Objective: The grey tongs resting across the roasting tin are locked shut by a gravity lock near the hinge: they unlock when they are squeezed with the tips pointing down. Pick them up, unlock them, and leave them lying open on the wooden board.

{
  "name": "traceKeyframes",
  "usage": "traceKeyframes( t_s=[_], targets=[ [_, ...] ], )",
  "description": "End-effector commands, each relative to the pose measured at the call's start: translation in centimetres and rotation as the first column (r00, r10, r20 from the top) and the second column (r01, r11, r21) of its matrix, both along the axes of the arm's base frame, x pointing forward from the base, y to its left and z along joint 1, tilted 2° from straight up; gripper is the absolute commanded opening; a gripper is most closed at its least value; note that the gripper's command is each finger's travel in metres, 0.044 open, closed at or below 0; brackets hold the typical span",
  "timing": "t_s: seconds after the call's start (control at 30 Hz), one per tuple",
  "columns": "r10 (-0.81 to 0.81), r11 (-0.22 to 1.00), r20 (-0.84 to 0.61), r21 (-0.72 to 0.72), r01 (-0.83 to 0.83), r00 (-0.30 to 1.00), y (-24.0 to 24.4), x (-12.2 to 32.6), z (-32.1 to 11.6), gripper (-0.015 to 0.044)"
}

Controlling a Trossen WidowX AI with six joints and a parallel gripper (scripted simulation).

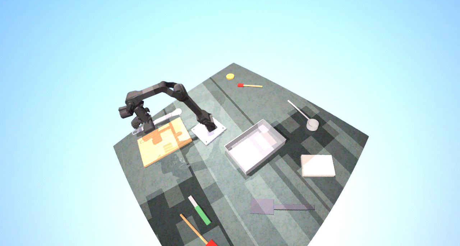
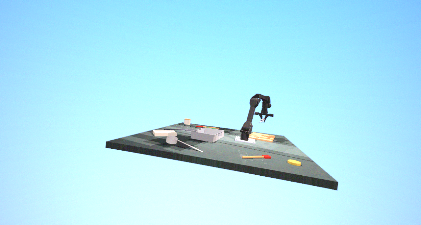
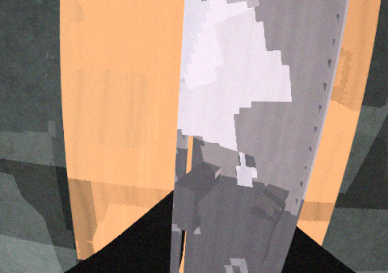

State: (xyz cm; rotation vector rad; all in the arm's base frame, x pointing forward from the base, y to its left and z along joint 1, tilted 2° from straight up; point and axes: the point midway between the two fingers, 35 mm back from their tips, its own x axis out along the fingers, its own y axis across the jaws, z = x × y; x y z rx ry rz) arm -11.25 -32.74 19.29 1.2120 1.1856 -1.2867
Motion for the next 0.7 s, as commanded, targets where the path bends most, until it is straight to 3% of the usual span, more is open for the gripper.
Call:
traceKeyframes(
  t_s=[0.0,0.67],
  targets=[
    [0.006,1.0,-0.005,0.004,-0.006,1.0,0.0,0.0,0.1,-0.015],
    [0.006,1.0,-0.004,0.004,-0.006,1.0,-0.6,-0.3,-2.7,-0.015]
  ],
)
